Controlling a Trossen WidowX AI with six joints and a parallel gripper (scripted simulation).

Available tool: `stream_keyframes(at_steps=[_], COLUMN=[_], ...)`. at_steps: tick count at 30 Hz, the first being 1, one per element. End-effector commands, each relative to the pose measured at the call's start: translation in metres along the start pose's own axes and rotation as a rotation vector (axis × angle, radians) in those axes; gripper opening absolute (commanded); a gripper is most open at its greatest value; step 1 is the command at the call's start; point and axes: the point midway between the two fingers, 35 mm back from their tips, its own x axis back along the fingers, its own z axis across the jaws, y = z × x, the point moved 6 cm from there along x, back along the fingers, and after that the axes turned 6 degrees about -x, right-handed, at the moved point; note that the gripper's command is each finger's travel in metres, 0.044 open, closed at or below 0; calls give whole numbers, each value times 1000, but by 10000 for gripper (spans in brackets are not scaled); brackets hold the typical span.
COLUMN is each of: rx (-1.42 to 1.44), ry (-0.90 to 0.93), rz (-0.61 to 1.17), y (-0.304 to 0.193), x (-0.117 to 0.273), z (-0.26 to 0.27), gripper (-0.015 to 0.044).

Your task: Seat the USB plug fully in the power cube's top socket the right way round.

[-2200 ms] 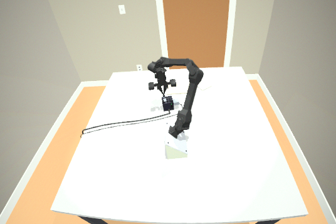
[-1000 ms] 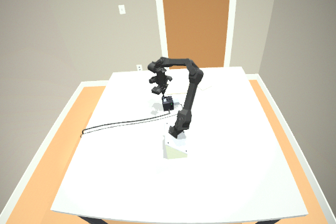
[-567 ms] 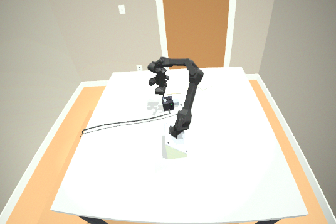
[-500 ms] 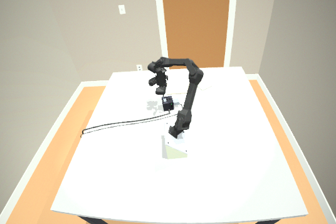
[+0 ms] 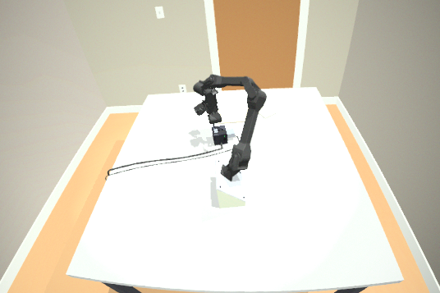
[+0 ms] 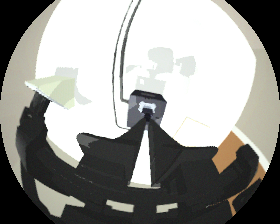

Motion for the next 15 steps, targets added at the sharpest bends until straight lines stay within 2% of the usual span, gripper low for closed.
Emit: stream_keyframes(at_steps=[1,15], rx=[25,15], ry=[2,0], rz=[1,2], y=[0,0], x=[-1,-1], z=[0,0], gripper=[0,0])
